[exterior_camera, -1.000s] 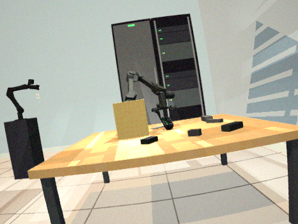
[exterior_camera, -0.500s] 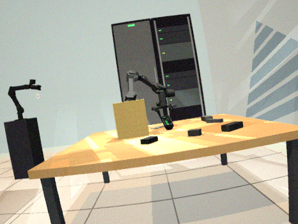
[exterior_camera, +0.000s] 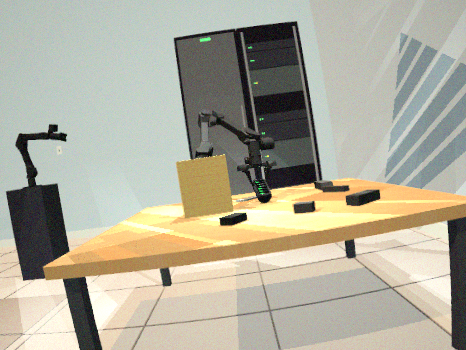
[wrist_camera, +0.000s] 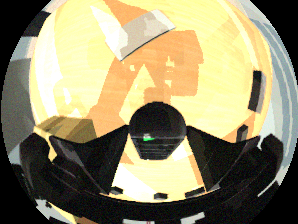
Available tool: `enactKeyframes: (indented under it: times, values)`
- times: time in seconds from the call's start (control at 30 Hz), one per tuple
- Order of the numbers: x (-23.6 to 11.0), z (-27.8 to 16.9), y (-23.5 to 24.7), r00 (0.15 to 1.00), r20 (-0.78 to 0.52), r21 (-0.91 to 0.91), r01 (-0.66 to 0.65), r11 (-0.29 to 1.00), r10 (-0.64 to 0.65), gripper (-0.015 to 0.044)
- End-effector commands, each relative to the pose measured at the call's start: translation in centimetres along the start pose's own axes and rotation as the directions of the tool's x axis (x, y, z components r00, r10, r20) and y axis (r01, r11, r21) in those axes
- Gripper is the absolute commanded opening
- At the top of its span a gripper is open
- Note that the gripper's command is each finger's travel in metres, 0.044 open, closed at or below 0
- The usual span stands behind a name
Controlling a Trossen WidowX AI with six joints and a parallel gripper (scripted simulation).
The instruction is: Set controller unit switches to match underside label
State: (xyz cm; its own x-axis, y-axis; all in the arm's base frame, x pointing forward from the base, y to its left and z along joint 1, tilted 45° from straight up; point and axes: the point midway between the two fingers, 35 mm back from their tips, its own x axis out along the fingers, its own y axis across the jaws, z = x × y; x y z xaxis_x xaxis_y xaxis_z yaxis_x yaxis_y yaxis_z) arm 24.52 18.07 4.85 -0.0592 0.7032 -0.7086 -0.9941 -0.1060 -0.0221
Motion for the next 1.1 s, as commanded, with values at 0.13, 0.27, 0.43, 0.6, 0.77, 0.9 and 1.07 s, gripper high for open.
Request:
enactKeyframes:
  times: [0.13,0.27,0.43,0.6,0.77,0.9,1.07]
  values:
    - [-0.3,-0.6,0.0,1.000,0.012,-0.001,0.001,1.000,-0.001,0.0336]
    - [-0.5,-0.8,0.0,1.000,0.018,-0.001,0.001,1.000,-0.001,0.0336]
    - [-0.8,-1.2,0.0,1.000,0.026,-0.001,0.000,1.000,0.000,0.0335]
    - [-1.0,-1.5,0.0,0.999,0.035,-0.001,0.000,1.000,0.000,0.0335]
    - [-1.2,-1.9,0.0,0.999,0.045,-0.001,0.000,1.000,0.000,0.0335]
    - [-1.4,-2.2,0.0,0.999,0.053,-0.001,0.000,1.000,0.000,0.0335]
    - [-1.6,-2.5,0.0,0.998,0.063,0.000,0.000,1.000,0.000,0.0335]
